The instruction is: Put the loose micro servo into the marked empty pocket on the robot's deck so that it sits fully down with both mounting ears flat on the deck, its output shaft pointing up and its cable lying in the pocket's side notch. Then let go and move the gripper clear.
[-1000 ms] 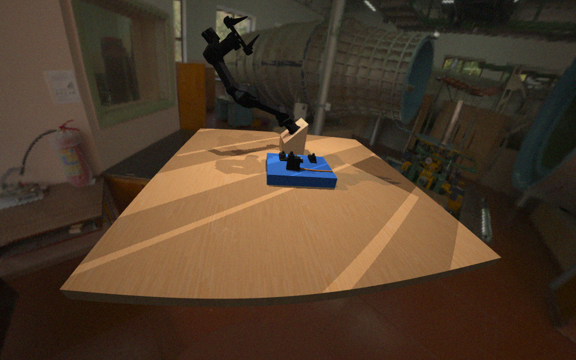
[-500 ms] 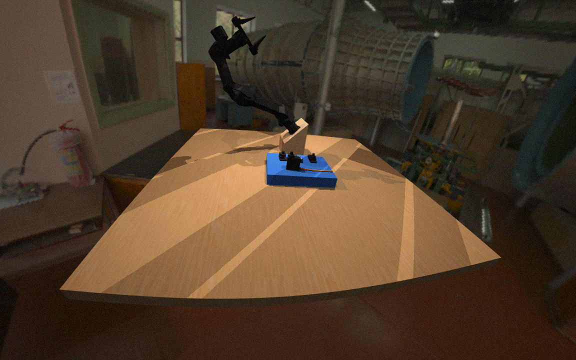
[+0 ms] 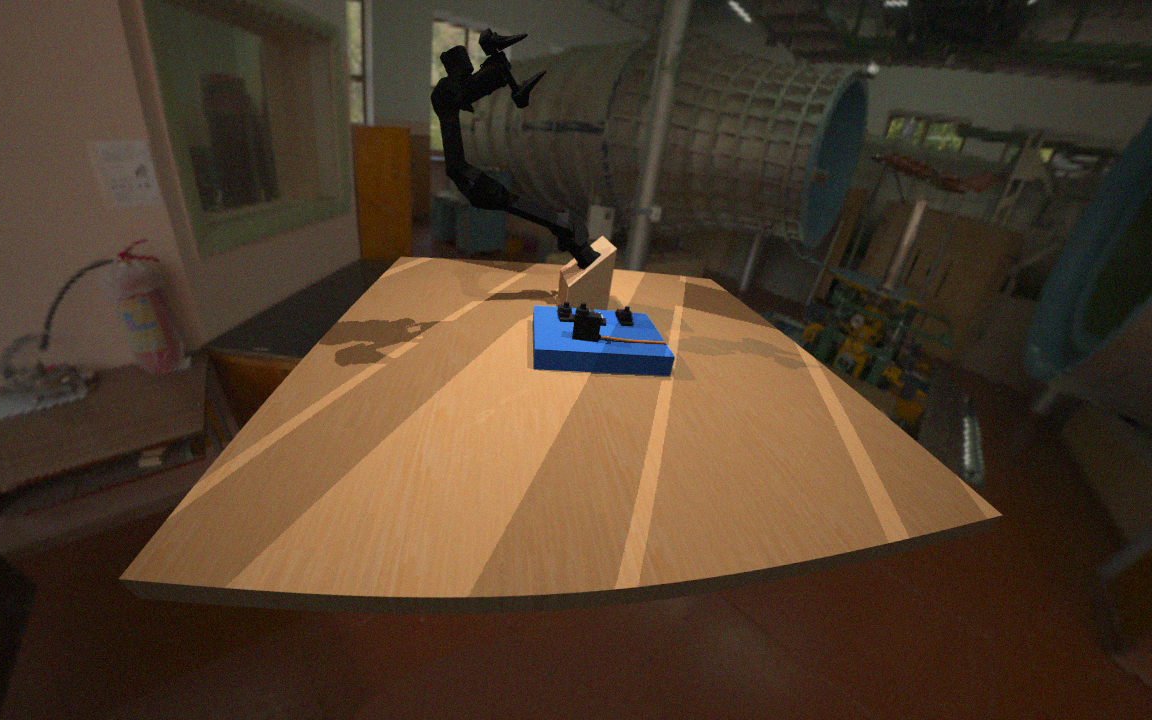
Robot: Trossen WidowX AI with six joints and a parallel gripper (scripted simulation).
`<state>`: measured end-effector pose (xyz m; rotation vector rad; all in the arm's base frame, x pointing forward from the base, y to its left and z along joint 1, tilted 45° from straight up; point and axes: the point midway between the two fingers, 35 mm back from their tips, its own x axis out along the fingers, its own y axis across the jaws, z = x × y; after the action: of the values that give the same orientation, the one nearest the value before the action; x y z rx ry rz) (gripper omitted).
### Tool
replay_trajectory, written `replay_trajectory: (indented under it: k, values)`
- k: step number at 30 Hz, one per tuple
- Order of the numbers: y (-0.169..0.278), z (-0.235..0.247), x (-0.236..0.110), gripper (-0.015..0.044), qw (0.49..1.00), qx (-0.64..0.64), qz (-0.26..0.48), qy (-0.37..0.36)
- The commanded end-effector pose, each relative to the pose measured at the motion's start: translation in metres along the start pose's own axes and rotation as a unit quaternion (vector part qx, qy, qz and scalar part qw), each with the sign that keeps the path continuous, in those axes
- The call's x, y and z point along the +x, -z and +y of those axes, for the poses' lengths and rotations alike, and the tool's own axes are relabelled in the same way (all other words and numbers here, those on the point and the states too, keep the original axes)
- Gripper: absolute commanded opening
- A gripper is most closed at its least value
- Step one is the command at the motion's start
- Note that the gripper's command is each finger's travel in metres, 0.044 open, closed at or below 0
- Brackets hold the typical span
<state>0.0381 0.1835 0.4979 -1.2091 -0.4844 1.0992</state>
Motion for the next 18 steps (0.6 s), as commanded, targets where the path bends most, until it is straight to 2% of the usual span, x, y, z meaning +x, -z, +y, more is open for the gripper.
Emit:
replay_trajectory:
  k: [1, 18]
  values:
    - [0.000, 0.006, 0.012, 0.0440, 0.999, 0.022, 0.025, -0.005]
    - [0.009, 0.016, 0.041, 0.0440, 0.992, 0.087, 0.090, -0.004]
